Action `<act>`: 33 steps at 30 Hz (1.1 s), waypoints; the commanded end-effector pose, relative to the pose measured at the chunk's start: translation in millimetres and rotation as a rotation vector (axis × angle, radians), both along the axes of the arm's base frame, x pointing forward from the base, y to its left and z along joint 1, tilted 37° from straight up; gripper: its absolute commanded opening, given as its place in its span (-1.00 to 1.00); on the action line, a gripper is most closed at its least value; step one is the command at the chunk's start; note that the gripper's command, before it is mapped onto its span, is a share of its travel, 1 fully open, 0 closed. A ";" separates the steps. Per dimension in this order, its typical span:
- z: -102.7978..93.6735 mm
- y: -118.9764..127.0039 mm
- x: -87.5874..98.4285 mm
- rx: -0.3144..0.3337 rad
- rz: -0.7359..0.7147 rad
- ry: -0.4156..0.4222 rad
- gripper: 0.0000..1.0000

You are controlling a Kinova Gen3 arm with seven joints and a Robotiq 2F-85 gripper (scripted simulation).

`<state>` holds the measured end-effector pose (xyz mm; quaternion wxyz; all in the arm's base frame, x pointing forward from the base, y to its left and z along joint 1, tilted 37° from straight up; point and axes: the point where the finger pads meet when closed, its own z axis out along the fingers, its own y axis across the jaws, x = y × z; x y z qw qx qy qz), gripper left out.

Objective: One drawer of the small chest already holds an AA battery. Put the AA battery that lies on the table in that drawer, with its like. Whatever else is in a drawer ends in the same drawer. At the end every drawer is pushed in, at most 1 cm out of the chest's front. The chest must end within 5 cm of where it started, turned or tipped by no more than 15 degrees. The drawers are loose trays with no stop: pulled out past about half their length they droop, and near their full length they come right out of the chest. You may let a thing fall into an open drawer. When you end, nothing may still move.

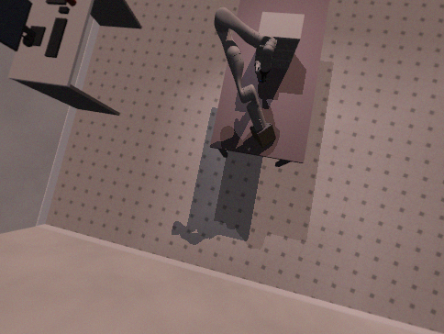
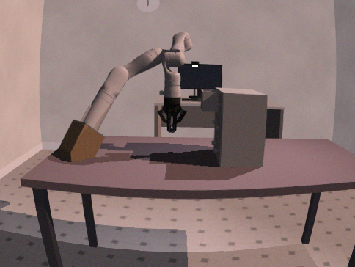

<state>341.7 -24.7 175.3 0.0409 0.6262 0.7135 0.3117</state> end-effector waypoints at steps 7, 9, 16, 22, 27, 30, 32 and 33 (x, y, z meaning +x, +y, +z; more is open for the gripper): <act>5.1 6.1 2.4 -0.069 0.129 -0.068 -0.82; 5.9 7.2 2.8 -0.088 0.163 -0.084 -0.82; 8.0 10.3 3.9 -0.137 0.250 -0.127 -0.82; 10.6 14.0 5.3 -0.197 0.357 -0.180 -0.82; 12.8 17.2 6.4 -0.248 0.448 -0.225 -0.82; 13.3 17.8 6.7 -0.258 0.466 -0.234 -0.82; 14.2 19.1 7.1 -0.278 0.502 -0.251 -0.82; 14.6 19.7 7.3 -0.288 0.519 -0.260 -0.82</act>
